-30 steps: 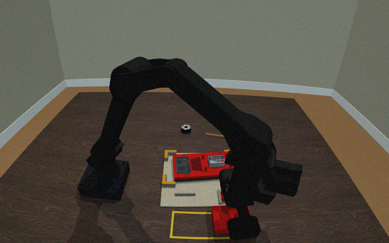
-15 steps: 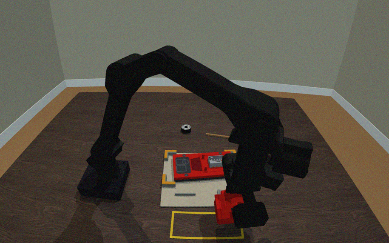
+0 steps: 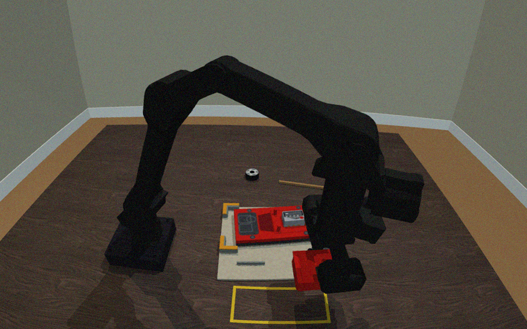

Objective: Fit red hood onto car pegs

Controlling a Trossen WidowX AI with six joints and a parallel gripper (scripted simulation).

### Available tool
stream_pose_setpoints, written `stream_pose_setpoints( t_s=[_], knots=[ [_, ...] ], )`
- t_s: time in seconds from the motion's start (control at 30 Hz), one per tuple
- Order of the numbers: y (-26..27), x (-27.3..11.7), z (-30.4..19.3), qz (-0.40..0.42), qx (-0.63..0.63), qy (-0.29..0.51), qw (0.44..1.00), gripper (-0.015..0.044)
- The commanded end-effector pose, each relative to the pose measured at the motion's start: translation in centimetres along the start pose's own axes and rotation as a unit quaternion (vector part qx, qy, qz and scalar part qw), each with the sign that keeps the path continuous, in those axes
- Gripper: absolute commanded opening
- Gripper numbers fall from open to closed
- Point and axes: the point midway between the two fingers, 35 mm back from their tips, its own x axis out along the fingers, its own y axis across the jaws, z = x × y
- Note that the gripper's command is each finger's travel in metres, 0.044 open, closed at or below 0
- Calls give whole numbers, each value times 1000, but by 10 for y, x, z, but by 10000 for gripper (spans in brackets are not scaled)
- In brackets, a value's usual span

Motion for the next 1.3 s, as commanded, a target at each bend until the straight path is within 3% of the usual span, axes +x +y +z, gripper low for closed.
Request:
stream_pose_setpoints(
  t_s=[0.0,1.27],
  knots=[
    [22,-2,5,-1,-4,-3,1000,0],
    [206,-8,-16,7,-28,-6,1000,0]
  ],
)
